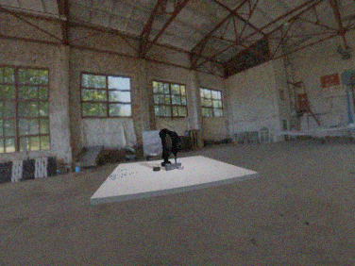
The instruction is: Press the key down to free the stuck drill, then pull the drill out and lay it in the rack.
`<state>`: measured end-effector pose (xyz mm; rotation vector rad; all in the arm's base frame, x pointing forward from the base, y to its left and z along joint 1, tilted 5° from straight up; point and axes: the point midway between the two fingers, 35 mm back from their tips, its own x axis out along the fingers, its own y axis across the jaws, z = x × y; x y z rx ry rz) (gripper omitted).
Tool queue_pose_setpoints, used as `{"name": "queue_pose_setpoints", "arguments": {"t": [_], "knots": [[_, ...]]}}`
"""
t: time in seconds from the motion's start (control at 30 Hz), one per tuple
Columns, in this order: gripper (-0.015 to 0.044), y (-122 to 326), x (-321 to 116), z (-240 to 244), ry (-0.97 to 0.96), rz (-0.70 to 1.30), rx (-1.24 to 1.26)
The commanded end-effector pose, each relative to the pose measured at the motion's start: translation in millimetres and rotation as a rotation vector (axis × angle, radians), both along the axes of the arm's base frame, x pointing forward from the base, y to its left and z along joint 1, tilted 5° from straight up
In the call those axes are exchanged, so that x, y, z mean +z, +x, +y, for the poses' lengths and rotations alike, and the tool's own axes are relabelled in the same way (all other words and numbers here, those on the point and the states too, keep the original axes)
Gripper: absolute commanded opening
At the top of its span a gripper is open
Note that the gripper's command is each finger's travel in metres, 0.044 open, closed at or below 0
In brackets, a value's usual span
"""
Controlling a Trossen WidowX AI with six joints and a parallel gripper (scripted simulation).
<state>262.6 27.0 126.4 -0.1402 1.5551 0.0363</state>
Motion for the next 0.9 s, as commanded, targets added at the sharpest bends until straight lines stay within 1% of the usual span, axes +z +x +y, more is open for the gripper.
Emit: {"name": "queue_pose_setpoints", "arguments": {"t": [0.0,0.27,0.87], "knots": [[0.0,0,-4,0,-0.008,0.004,0.008],[0.0,1,-15,-1,-0.014,0.007,0.014],[0.0,2,-21,-2,-0.014,0.007,0.014]]}}
